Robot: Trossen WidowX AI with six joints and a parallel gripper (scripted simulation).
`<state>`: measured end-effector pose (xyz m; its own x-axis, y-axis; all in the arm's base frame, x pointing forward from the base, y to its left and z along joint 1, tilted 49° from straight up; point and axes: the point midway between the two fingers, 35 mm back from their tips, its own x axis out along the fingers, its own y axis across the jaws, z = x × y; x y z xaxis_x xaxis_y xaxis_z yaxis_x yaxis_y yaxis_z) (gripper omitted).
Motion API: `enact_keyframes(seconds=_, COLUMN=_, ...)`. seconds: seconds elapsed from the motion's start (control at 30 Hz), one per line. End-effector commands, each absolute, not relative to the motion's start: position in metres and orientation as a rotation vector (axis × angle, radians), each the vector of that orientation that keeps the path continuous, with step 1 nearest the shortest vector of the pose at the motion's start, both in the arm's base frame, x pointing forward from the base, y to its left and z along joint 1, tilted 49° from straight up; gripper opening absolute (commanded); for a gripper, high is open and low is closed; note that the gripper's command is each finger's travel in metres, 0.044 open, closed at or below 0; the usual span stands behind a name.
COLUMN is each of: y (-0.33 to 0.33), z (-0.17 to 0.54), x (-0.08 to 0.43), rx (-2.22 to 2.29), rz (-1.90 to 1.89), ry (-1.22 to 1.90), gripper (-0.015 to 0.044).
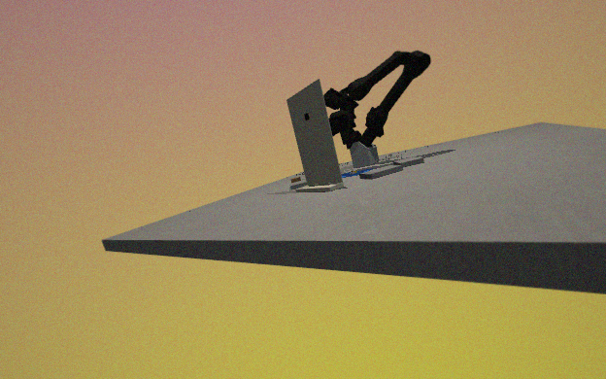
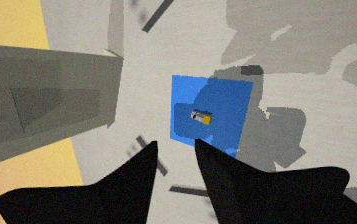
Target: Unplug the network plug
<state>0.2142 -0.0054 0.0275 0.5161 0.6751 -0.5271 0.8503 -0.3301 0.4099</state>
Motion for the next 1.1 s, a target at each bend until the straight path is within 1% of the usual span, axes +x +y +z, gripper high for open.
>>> enact_keyframes(seconds=0.0, y=-0.009, z=0.034, x=0.216, rx=2.098, rz=-0.327, ry=1.229, gripper=0.0156)
enact_keyframes(seconds=0.5, y=-0.015, z=0.041, x=0.212, rx=2.11, rz=-0.334, ry=1.235, gripper=0.0156)
enact_keyframes(seconds=1.07, y=-0.051, z=0.07, x=0.22, rx=2.103, rz=-0.34, ry=1.229, gripper=0.0156)
